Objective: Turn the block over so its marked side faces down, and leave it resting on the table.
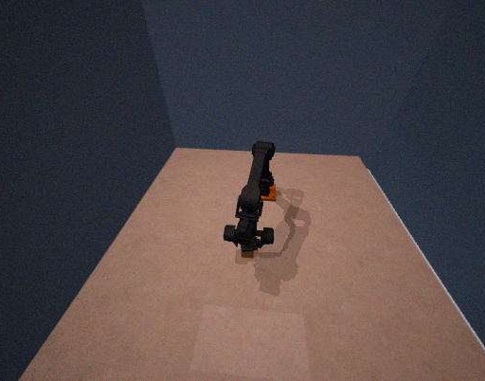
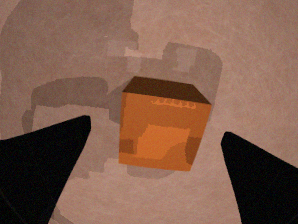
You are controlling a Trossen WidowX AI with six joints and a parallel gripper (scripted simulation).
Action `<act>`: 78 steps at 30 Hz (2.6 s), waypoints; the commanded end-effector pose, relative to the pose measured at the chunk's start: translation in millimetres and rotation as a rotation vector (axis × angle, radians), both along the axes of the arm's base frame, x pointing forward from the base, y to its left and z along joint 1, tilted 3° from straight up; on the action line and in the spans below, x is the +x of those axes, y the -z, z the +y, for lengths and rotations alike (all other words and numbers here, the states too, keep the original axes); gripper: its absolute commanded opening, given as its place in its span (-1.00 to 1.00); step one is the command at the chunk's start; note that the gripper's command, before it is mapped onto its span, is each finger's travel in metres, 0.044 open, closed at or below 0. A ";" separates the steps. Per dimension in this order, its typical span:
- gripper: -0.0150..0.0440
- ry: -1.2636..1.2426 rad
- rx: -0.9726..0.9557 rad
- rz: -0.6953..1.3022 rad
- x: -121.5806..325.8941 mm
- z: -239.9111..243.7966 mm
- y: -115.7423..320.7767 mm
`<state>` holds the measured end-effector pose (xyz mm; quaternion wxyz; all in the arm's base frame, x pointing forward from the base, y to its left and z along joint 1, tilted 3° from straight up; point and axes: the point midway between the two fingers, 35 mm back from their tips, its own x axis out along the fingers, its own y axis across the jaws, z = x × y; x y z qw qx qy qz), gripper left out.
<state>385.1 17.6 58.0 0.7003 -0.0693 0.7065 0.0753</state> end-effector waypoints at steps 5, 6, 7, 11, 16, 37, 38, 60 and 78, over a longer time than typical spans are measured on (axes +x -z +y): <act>1.00 0.003 -0.004 0.003 -1.4 -0.5 13.3; 1.00 0.003 -0.004 0.003 -1.5 -0.5 14.6; 1.00 0.003 -0.004 0.003 -1.5 -0.5 15.4; 0.73 0.003 -0.004 0.003 -1.6 -0.5 15.6; 0.35 0.003 -0.004 0.003 -1.6 -0.5 15.6; -0.25 0.003 -0.004 0.003 -1.3 -0.5 11.7; -0.34 0.003 -0.004 0.003 -1.1 -0.5 6.8; -0.49 0.010 0.036 -0.173 1.8 -0.9 -9.0; -0.49 0.010 0.087 -0.427 -2.2 -1.5 -7.1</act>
